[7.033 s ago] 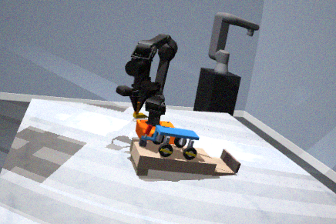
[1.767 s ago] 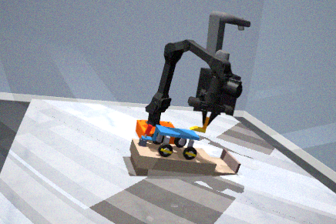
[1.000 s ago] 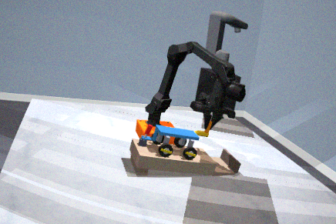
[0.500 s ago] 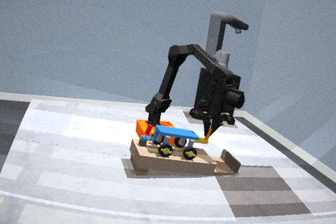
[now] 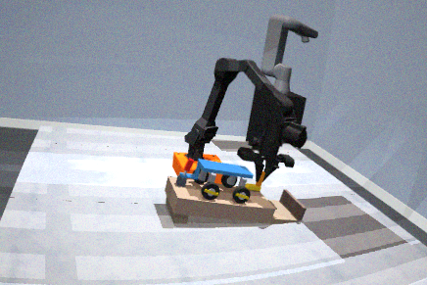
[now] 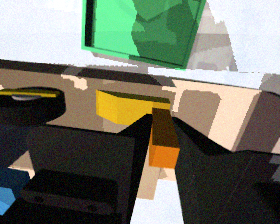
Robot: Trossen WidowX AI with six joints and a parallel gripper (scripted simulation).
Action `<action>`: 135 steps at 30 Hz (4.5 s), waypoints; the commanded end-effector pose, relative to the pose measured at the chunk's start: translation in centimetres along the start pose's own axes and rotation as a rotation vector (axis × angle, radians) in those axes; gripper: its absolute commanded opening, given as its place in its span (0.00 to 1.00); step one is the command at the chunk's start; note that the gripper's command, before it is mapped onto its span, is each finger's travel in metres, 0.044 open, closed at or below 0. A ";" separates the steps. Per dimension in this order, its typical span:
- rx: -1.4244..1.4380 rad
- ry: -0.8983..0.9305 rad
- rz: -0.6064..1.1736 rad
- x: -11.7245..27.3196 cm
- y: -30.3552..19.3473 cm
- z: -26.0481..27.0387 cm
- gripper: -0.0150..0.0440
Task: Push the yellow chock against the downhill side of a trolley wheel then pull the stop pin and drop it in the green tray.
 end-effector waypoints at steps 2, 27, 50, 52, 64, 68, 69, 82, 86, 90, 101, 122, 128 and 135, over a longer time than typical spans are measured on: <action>0.006 0.006 -0.002 -0.2 0.1 0.3 0.25; 0.005 0.008 -0.001 0.3 -0.6 2.8 0.25; 0.001 0.000 0.002 0.5 -0.7 2.8 0.58; 0.003 0.002 0.001 1.1 -0.7 2.8 0.58; 0.005 0.007 -0.001 5.2 -0.5 2.7 0.58; 0.005 0.007 -0.001 6.4 -0.7 2.7 0.58; 0.005 0.007 -0.001 6.5 -0.7 2.7 0.58; -0.317 -0.029 0.031 6.8 -1.8 5.0 0.58; -0.549 -0.005 0.052 7.1 -2.8 7.9 0.58; -0.782 0.031 0.075 7.4 -3.7 11.2 0.58; -1.420 0.134 0.155 8.1 -4.3 20.4 0.58; -1.560 0.159 0.178 6.6 -4.1 22.8 0.58; -1.560 0.159 0.178 5.7 -4.1 23.0 0.58; -1.560 0.159 0.178 5.4 -4.1 23.1 0.58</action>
Point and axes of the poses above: the point midway between the two fingers, 35 mm back from their tips, its own x axis back along the fingers, its own z axis across the jaws, y = z × x, the point moved 7 cm from there along x, back along the fingers, and after that the axes turned 1 degree about -x, right-handed, at the moved point
